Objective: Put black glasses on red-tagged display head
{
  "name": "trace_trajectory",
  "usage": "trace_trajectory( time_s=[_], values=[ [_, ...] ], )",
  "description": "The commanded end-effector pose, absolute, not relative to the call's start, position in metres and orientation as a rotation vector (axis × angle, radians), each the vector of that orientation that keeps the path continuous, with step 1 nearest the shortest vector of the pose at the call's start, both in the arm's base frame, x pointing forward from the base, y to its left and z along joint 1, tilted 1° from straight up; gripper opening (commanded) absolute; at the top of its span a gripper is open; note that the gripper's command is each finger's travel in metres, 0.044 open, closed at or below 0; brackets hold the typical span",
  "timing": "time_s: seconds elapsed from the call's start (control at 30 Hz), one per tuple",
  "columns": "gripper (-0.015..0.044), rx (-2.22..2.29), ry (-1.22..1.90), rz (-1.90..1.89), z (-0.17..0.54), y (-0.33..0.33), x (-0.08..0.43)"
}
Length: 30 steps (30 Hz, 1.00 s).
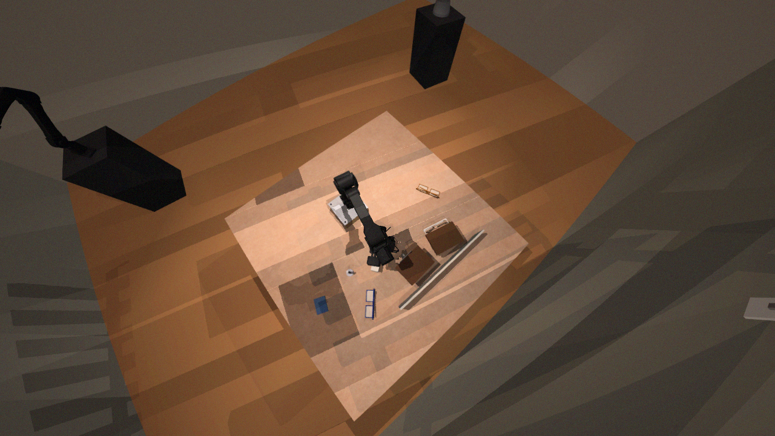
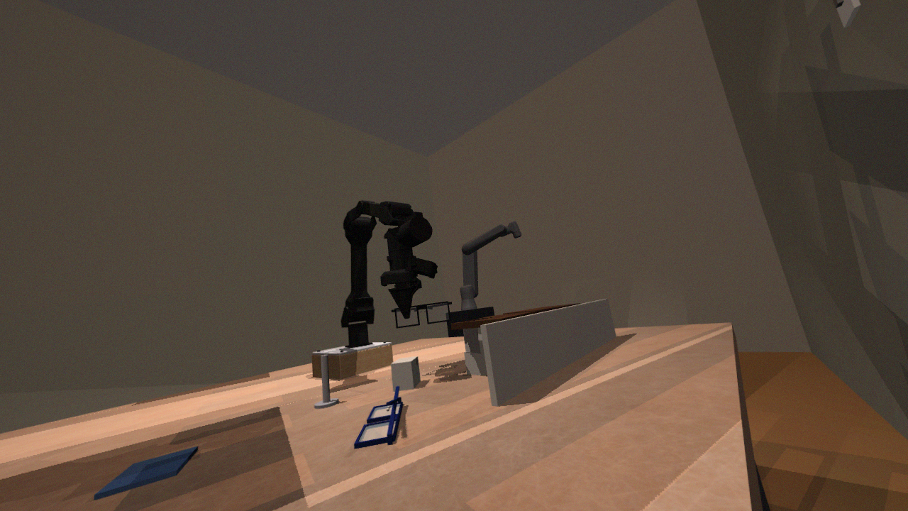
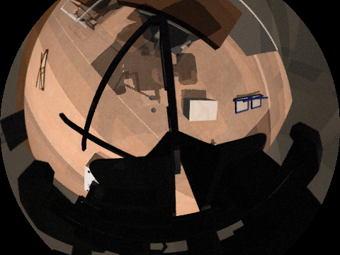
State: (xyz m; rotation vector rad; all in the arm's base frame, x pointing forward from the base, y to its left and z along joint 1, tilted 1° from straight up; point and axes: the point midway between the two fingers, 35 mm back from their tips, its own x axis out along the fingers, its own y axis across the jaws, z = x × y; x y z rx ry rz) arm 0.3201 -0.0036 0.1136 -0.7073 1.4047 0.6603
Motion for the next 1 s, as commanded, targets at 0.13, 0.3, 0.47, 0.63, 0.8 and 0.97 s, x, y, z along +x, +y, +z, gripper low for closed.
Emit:
trace_trajectory(
  time_s=[0.13,0.3,0.47,0.63,0.8,0.97],
  values=[
    [0.0,-0.709,1.41,0.667,0.115,-0.051,0.34],
    [0.0,-0.712,1.41,0.665,0.116,-0.084,0.348],
    [0.0,-0.714,1.411,0.662,0.116,-0.118,0.353],
    [0.0,-0.717,1.413,0.66,0.115,-0.154,0.354],
    [0.0,-0.72,1.414,0.657,0.113,-0.191,0.352],
    [0.0,-0.723,1.416,0.655,0.111,-0.227,0.345]
  ],
)
